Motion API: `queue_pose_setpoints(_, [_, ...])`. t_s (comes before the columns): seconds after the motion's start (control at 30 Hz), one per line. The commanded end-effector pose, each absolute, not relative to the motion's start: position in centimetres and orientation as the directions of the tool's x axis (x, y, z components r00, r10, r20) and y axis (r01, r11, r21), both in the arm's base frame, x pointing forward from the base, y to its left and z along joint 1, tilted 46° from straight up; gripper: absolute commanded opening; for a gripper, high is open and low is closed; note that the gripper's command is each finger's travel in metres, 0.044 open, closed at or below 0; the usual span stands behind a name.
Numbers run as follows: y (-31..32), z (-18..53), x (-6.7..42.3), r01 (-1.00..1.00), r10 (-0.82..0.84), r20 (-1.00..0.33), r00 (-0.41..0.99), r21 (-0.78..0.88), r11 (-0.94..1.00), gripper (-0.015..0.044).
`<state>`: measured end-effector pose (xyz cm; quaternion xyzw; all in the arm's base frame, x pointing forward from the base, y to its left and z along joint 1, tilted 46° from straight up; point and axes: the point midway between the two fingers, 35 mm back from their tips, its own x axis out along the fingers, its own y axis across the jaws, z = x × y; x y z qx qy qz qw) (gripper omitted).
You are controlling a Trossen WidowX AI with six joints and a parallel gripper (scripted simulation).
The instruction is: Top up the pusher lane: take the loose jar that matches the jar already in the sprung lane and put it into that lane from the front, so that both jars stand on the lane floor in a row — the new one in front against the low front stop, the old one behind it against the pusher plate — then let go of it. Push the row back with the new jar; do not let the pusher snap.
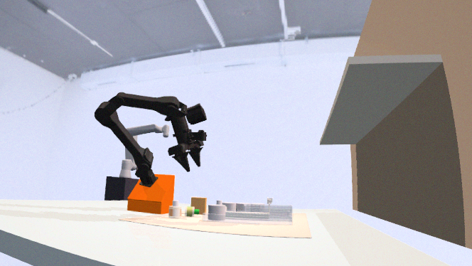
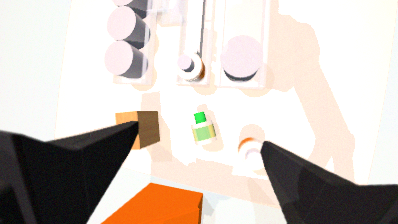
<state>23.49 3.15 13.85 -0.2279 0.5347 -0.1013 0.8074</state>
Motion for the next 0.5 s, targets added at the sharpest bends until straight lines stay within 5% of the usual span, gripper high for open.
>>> queue_pose_setpoints(0.0, [-2.7, 12.4, 22.2, -0.045, -0.609, -0.752, 0.252, -0.637, 0.769, 0.0440])
queue_pose_setpoints(0.1, [-5.5, 12.0, 21.5, -0.048, -0.694, -0.702, 0.157, -0.708, 0.705, 0.0440])
queue_pose_setpoints(0.47, [-6.0, 11.3, 21.8, -0.049, -0.699, -0.699, 0.150, -0.712, 0.701, 0.0440])
